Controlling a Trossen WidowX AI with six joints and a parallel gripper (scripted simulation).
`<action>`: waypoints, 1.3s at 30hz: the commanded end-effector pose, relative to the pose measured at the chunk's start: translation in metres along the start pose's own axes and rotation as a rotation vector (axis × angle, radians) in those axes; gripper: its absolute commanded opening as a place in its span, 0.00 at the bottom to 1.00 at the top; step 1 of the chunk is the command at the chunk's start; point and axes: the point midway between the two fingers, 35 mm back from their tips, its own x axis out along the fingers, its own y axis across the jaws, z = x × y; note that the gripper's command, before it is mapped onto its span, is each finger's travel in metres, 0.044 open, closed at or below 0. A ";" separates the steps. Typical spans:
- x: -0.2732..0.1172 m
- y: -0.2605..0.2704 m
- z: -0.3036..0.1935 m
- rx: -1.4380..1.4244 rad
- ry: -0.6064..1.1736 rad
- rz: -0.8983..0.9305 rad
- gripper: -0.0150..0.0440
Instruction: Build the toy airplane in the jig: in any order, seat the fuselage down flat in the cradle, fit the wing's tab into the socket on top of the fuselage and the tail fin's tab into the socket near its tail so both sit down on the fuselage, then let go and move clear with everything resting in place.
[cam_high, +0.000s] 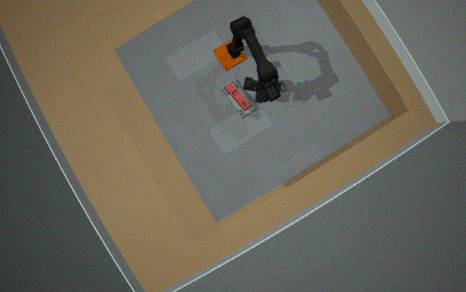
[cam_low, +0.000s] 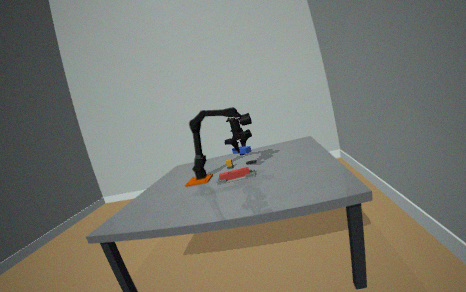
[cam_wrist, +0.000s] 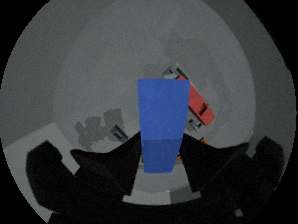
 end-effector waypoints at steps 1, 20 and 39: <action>0.003 -0.012 0.004 0.064 0.003 0.001 0.25; 0.014 -0.072 0.016 0.347 0.002 -0.005 0.25; 0.026 -0.130 0.015 0.632 -0.001 -0.010 0.25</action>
